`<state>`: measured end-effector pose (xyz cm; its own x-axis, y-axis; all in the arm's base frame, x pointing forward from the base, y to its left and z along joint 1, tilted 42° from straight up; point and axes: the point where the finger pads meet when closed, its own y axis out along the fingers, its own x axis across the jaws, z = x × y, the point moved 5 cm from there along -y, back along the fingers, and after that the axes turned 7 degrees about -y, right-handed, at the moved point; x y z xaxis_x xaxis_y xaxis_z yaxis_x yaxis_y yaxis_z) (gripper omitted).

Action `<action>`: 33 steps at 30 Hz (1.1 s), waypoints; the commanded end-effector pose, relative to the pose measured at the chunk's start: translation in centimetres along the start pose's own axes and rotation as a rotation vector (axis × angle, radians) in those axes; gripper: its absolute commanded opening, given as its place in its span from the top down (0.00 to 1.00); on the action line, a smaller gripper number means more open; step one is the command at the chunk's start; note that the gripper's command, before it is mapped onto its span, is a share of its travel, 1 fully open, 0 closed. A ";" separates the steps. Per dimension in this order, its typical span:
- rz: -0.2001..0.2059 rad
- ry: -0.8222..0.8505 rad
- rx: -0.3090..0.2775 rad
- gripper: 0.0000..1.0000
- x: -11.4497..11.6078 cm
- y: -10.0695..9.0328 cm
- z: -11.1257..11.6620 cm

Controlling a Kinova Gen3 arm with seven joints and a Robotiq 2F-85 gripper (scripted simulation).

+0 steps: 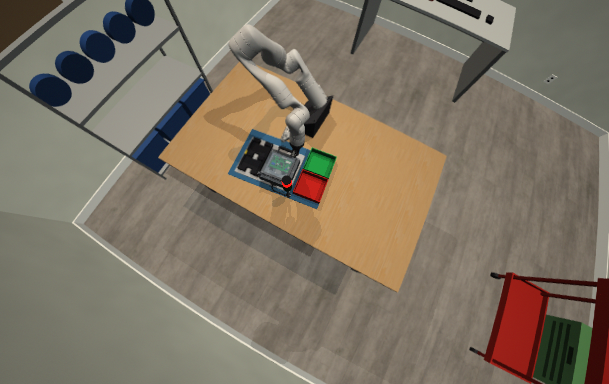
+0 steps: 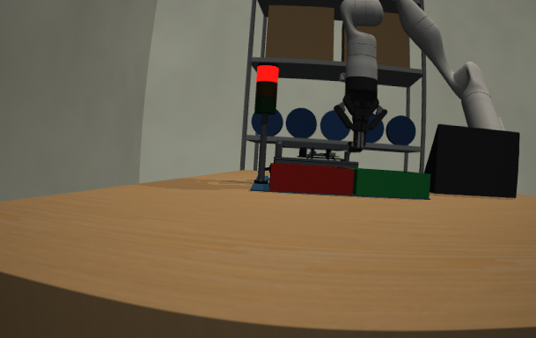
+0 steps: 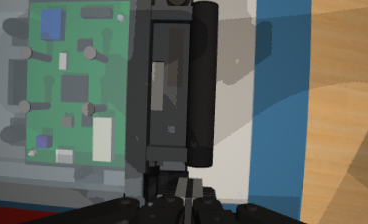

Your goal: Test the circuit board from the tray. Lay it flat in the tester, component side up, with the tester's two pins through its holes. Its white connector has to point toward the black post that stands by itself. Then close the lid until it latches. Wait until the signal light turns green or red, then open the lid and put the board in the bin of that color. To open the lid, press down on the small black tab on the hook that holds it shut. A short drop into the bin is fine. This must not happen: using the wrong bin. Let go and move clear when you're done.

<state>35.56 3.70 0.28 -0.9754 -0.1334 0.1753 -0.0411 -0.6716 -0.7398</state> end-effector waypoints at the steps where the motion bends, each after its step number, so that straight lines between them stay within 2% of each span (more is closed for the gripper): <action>1: 0.001 0.000 -0.001 1.00 -0.1 0.2 0.0; 22: 0.001 0.000 -0.001 1.00 -0.1 0.2 0.0; 25: 0.001 0.000 -0.001 1.00 -0.1 -0.6 0.0; 28: 0.001 0.000 -0.001 1.00 -0.1 -2.3 0.0; 30: 0.001 0.000 -0.001 1.00 -0.1 -2.3 0.0; 33: 0.001 0.000 -0.001 1.00 -0.1 -4.3 0.0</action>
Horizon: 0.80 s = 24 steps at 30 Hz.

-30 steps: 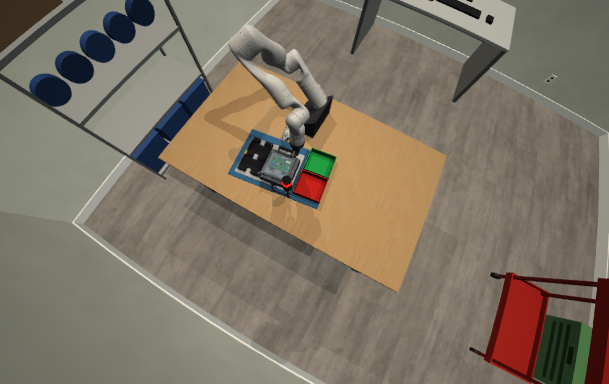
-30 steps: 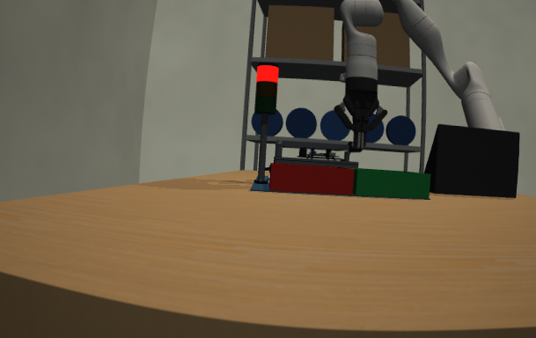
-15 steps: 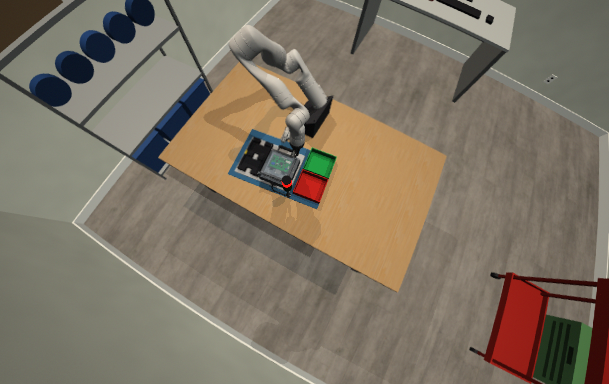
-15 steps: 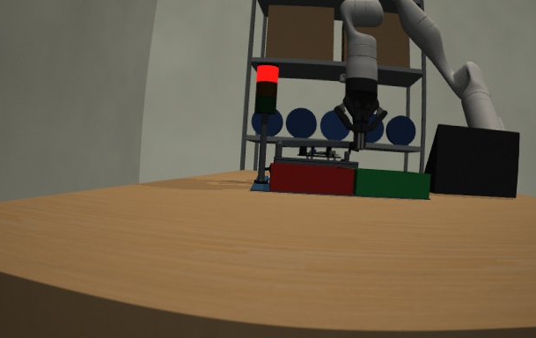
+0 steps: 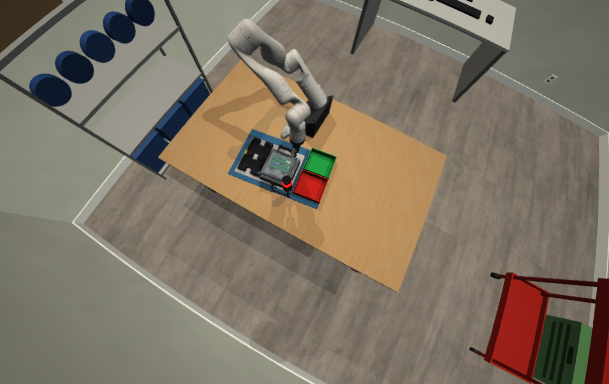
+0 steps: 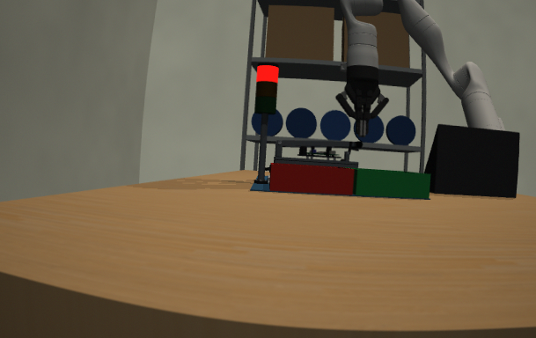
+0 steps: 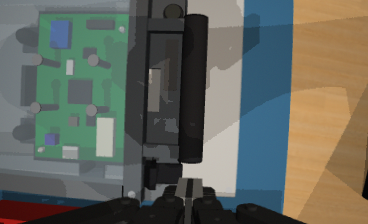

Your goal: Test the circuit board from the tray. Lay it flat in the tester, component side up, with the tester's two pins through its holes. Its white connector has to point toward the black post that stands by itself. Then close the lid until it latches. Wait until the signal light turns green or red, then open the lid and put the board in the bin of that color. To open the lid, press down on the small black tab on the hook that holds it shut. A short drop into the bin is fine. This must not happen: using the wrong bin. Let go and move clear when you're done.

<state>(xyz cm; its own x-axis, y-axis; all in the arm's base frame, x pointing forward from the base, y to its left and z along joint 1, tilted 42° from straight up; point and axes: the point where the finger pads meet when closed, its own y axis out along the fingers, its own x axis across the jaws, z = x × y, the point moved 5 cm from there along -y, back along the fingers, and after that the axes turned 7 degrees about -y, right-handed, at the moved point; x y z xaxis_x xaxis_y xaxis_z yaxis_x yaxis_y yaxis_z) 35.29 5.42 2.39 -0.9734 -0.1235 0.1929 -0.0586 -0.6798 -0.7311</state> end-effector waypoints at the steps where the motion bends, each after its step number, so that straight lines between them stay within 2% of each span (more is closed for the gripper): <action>1: 0.020 0.005 -0.008 1.00 -0.5 -2.1 0.0; 6: 0.020 0.005 -0.008 1.00 -0.4 -3.5 0.0; 24: 0.020 0.005 -0.008 1.00 -0.4 -3.5 0.0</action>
